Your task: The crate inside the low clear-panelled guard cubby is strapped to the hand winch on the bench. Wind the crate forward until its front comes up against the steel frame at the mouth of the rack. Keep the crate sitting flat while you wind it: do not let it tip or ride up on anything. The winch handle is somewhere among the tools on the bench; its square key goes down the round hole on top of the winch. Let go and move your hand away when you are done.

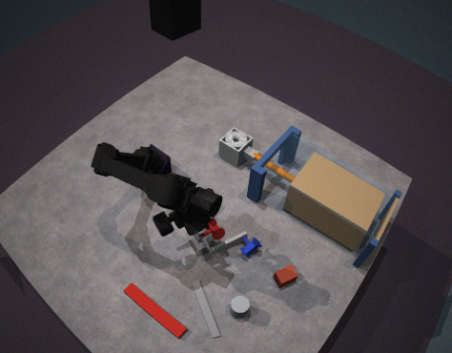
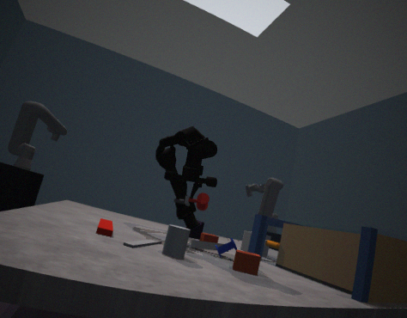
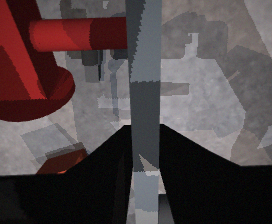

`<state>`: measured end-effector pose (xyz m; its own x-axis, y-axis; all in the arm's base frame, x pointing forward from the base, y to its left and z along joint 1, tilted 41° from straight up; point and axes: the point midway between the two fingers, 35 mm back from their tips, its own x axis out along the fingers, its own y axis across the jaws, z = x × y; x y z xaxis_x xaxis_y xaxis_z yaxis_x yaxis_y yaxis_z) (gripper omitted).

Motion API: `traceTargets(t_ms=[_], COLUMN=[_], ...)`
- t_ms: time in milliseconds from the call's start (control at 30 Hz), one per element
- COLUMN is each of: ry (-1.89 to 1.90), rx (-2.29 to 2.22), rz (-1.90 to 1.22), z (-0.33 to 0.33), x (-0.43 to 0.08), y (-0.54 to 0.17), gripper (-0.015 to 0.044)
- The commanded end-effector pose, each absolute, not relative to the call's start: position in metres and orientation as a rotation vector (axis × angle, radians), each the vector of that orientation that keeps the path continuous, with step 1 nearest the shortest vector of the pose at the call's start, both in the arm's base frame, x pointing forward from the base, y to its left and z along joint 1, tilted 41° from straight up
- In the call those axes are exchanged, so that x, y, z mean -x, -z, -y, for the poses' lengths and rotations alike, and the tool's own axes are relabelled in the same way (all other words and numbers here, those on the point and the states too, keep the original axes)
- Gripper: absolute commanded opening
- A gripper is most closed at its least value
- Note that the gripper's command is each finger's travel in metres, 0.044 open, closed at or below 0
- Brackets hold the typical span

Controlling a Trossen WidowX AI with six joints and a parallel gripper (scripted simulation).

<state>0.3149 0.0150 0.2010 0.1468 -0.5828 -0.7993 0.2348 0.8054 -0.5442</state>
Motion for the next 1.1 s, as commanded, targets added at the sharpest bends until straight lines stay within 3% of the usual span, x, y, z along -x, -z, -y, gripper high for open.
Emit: traceTargets(t_ms=[0, 500, 1067], ry=[0.536, 0.36, 0.259], rx=[0.343, 0.457, 0.62], rz=[-1.317, -1.393, -1.477], z=[-0.046, -0.137, -0.208], x=[-0.315, -0.288, -0.22], y=[-0.183, -0.12, -0.051], gripper=[0.0, 0.0, 0.0])
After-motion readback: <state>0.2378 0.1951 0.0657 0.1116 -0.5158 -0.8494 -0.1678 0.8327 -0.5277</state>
